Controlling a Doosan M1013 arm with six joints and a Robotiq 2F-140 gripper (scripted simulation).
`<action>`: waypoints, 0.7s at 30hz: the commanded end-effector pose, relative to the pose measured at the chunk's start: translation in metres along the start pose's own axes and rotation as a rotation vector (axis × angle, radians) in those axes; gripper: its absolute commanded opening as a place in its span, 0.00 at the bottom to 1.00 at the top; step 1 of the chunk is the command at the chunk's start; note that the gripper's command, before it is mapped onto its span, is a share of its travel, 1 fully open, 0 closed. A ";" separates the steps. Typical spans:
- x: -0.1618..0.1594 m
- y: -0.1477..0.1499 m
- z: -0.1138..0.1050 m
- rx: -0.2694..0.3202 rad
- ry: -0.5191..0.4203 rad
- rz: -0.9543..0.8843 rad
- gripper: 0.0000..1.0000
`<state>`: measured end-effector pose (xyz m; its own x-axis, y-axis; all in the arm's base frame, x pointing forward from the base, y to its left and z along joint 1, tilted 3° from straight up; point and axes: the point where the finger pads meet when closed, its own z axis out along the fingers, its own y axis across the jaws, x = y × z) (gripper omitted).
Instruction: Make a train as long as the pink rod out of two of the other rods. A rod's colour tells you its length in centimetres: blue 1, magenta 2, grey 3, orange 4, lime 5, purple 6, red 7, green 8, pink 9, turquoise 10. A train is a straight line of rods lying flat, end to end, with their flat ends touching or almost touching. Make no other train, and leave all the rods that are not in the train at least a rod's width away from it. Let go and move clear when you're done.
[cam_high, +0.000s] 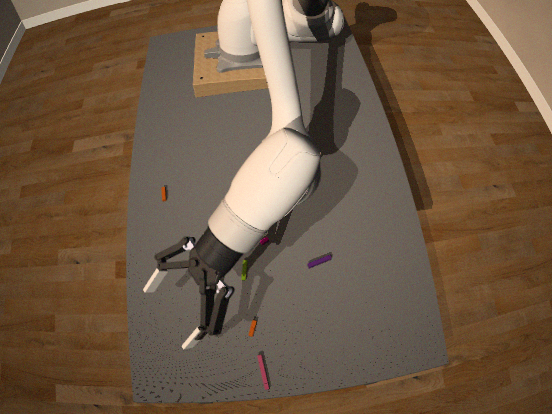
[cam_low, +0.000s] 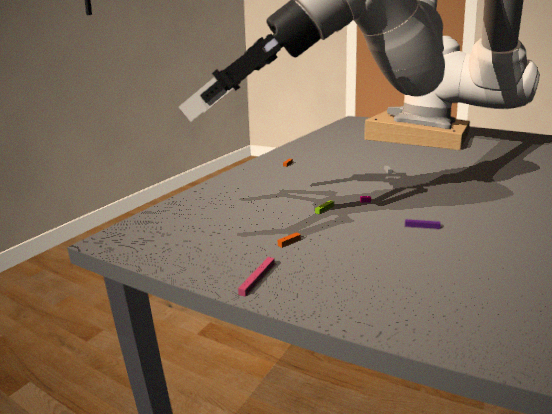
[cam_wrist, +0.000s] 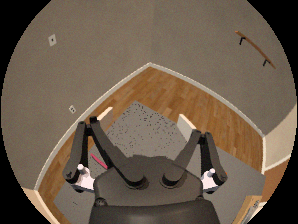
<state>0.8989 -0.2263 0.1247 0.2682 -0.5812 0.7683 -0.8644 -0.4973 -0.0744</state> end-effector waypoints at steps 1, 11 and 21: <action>-0.007 0.028 -0.004 -0.034 -0.045 -0.056 1.00; -0.036 0.111 -0.020 -0.095 -0.175 -0.220 1.00; -0.068 0.179 -0.041 -0.117 -0.302 -0.358 1.00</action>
<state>0.7320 -0.2490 0.0890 0.6101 -0.5584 0.5621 -0.7607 -0.6111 0.2186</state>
